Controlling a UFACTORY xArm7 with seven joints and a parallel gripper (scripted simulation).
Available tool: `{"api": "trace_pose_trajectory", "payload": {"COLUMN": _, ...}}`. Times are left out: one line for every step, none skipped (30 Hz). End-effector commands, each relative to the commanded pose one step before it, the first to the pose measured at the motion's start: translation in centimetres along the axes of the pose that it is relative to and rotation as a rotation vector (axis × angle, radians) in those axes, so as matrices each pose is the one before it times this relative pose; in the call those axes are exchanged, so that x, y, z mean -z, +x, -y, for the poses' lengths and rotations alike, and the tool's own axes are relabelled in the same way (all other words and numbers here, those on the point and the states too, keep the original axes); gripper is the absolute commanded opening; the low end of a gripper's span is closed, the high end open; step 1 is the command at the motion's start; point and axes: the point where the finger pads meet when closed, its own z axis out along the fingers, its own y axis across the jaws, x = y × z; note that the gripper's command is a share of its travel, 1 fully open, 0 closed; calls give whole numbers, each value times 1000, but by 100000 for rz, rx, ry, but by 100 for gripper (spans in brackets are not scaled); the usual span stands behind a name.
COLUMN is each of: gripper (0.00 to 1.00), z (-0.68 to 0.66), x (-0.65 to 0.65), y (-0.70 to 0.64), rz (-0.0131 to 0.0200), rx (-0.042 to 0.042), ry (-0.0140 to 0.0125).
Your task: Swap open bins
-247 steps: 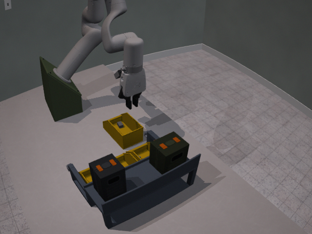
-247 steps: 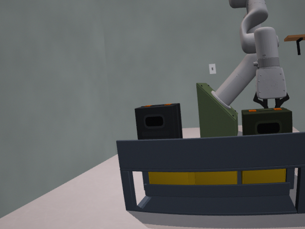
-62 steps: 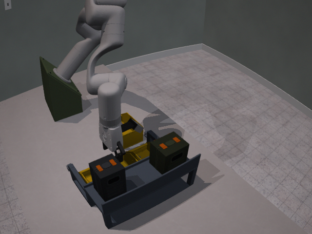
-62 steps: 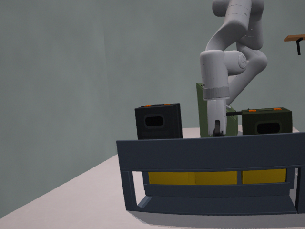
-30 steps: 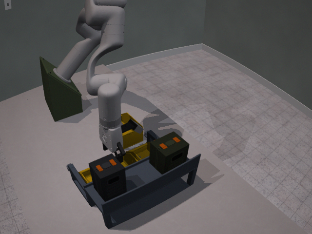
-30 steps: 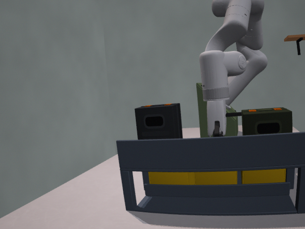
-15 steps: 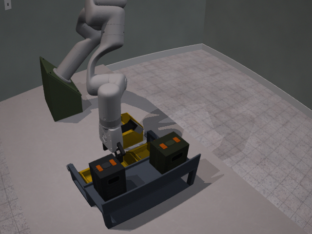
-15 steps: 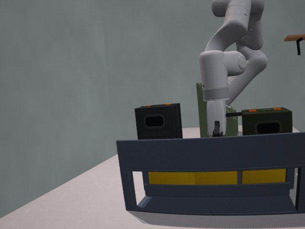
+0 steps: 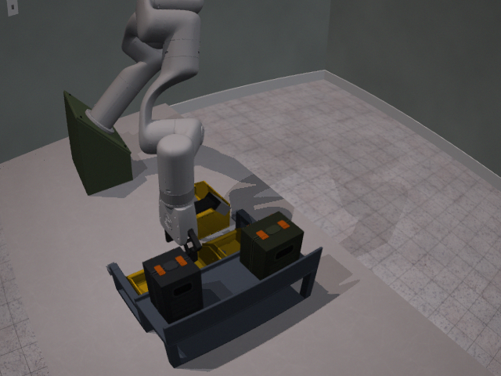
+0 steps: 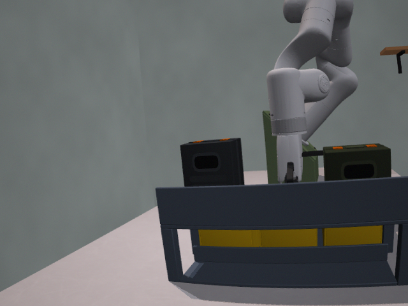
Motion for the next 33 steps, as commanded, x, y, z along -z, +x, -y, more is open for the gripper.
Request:
{"api": "trace_pose_trajectory", "payload": {"gripper": 95, "z": -148, "x": -3, "y": -103, "rz": 215, "rx": -41, "ry": -394}}
{"api": "trace_pose_trajectory", "payload": {"gripper": 95, "z": 0, "x": -50, "y": 0, "rz": 0, "rx": 0, "ry": 0}}
{"api": "trace_pose_trajectory", "payload": {"gripper": 95, "z": 0, "x": -53, "y": 0, "rz": 0, "rx": 0, "ry": 0}}
{"api": "trace_pose_trajectory", "payload": {"gripper": 95, "z": 0, "x": -56, "y": 0, "rz": 0, "rx": 0, "ry": 0}}
{"api": "trace_pose_trajectory", "payload": {"gripper": 95, "z": 0, "x": -60, "y": 0, "rz": 0, "rx": 0, "ry": 0}}
{"api": "trace_pose_trajectory", "payload": {"gripper": 95, "z": 0, "x": -63, "y": 0, "rz": 0, "rx": 0, "ry": 0}}
{"api": "trace_pose_trajectory", "payload": {"gripper": 95, "z": 0, "x": -65, "y": 0, "rz": 0, "rx": 0, "ry": 0}}
{"api": "trace_pose_trajectory", "payload": {"gripper": 95, "z": 0, "x": -67, "y": 0, "rz": 0, "rx": 0, "ry": 0}}
{"api": "trace_pose_trajectory", "payload": {"gripper": 95, "z": 0, "x": -68, "y": 0, "rz": 0, "rx": 0, "ry": 0}}
{"api": "trace_pose_trajectory", "payload": {"gripper": 95, "z": 0, "x": 0, "y": 0, "rz": 0, "rx": 0, "ry": 0}}
{"api": "trace_pose_trajectory", "payload": {"gripper": 95, "z": 0, "x": 0, "y": 0, "rz": 0, "rx": 0, "ry": 0}}
{"api": "trace_pose_trajectory", "payload": {"gripper": 95, "z": 0, "x": -69, "y": 0, "rz": 0, "rx": 0, "ry": 0}}
{"api": "trace_pose_trajectory", "payload": {"gripper": 95, "z": 0, "x": -70, "y": 0, "rz": 0, "rx": 0, "ry": 0}}
{"api": "trace_pose_trajectory", "payload": {"gripper": 95, "z": 0, "x": -71, "y": 0, "rz": 0, "rx": 0, "ry": 0}}
{"api": "trace_pose_trajectory", "payload": {"gripper": 95, "z": 0, "x": -71, "y": 0, "rz": 0, "rx": 0, "ry": 0}}
{"api": "trace_pose_trajectory", "payload": {"gripper": 95, "z": 0, "x": -70, "y": 0, "rz": 0, "rx": 0, "ry": 0}}
{"api": "trace_pose_trajectory", "payload": {"gripper": 95, "z": 0, "x": -69, "y": 0, "rz": 0, "rx": 0, "ry": 0}}
{"api": "trace_pose_trajectory", "payload": {"gripper": 95, "z": 0, "x": -68, "y": 0, "rz": 0, "rx": 0, "ry": 0}}
{"api": "trace_pose_trajectory", "payload": {"gripper": 95, "z": 0, "x": -66, "y": 0, "rz": 0, "rx": 0, "ry": 0}}
{"api": "trace_pose_trajectory", "payload": {"gripper": 95, "z": 0, "x": -64, "y": 0, "rz": 0, "rx": 0, "ry": 0}}
{"api": "trace_pose_trajectory", "payload": {"gripper": 95, "z": 0, "x": -61, "y": 0, "rz": 0, "rx": 0, "ry": 0}}
{"api": "trace_pose_trajectory", "payload": {"gripper": 95, "z": 0, "x": -58, "y": 0, "rz": 0, "rx": 0, "ry": 0}}
{"api": "trace_pose_trajectory", "payload": {"gripper": 95, "z": 0, "x": -55, "y": 0, "rz": 0, "rx": 0, "ry": 0}}
{"api": "trace_pose_trajectory", "payload": {"gripper": 95, "z": 0, "x": -51, "y": 0, "rz": 0, "rx": 0, "ry": 0}}
{"api": "trace_pose_trajectory", "payload": {"gripper": 95, "z": 0, "x": -48, "y": 0, "rz": 0, "rx": 0, "ry": 0}}
{"api": "trace_pose_trajectory", "payload": {"gripper": 95, "z": 0, "x": -44, "y": 0, "rz": 0, "rx": 0, "ry": 0}}
{"api": "trace_pose_trajectory", "payload": {"gripper": 95, "z": 0, "x": 0, "y": 0, "rz": 0, "rx": 0, "ry": 0}}
{"api": "trace_pose_trajectory", "payload": {"gripper": 95, "z": 0, "x": 0, "y": 0, "rz": 0, "rx": 0, "ry": 0}}
{"api": "trace_pose_trajectory", "payload": {"gripper": 95, "z": 0, "x": -39, "y": 0, "rz": 0, "rx": 0, "ry": 0}}
{"api": "trace_pose_trajectory", "payload": {"gripper": 95, "z": 0, "x": -35, "y": 0, "rz": 0, "rx": 0, "ry": 0}}
{"api": "trace_pose_trajectory", "payload": {"gripper": 95, "z": 0, "x": -31, "y": 0, "rz": 0, "rx": 0, "ry": 0}}
{"api": "trace_pose_trajectory", "payload": {"gripper": 95, "z": 0, "x": -26, "y": 0, "rz": 0, "rx": 0, "ry": 0}}
{"api": "trace_pose_trajectory", "payload": {"gripper": 95, "z": 0, "x": -22, "y": 0, "rz": 0, "rx": 0, "ry": 0}}
